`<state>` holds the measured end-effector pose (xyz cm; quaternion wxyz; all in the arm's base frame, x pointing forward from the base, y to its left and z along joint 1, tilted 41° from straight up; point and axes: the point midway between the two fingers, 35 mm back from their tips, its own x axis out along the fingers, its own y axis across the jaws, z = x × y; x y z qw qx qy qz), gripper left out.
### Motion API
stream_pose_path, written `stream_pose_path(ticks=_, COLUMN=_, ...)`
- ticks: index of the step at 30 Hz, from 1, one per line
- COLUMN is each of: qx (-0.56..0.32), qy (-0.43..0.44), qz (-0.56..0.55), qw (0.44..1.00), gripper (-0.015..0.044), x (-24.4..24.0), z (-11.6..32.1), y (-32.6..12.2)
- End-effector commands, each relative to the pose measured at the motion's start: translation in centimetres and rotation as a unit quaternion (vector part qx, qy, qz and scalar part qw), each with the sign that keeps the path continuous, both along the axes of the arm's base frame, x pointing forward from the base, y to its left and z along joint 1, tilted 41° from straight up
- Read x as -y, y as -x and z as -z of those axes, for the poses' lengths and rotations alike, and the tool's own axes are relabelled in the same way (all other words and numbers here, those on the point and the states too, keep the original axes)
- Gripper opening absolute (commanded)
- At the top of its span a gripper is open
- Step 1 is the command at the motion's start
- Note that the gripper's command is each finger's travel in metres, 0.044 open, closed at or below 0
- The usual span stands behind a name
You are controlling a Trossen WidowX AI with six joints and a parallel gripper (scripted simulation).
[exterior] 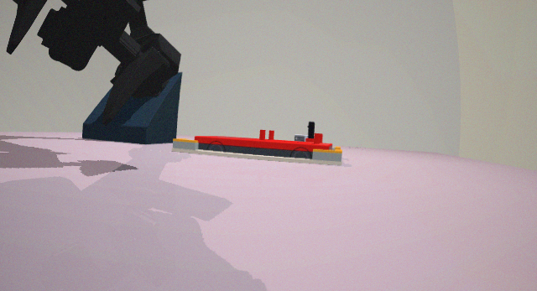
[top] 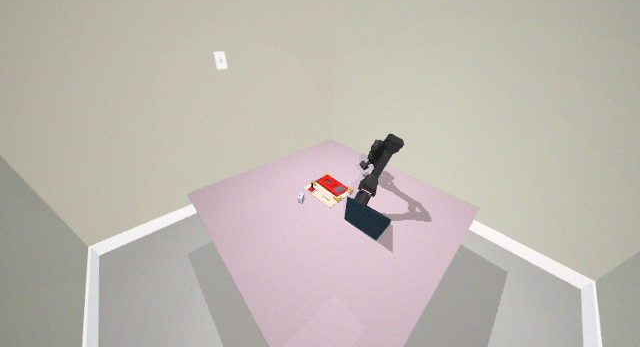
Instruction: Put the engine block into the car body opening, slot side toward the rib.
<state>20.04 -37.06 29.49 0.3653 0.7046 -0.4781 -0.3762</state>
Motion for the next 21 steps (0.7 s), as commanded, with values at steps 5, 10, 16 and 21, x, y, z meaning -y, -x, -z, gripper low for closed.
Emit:
stream_pose_path(ticks=5, qx=-0.093, qy=-0.003, qz=-0.035, qw=0.995, gripper=0.044, x=-0.7, z=1.4, y=-2.2)
stream_pose_path(ticks=10, qx=-0.159, qy=-0.001, qz=-0.064, qw=0.985, gripper=0.044, x=-1.3, z=2.4, y=-3.6)
stream_pose_path(ticks=16, qx=-0.241, qy=0.004, qz=-0.105, qw=0.965, gripper=0.044, x=-2.2, z=3.7, y=-5.6)
stream_pose_path(ticks=21, qx=-0.307, qy=0.01, qz=-0.14, qw=0.941, gripper=0.044, x=-3.1, z=4.8, y=-7.2)
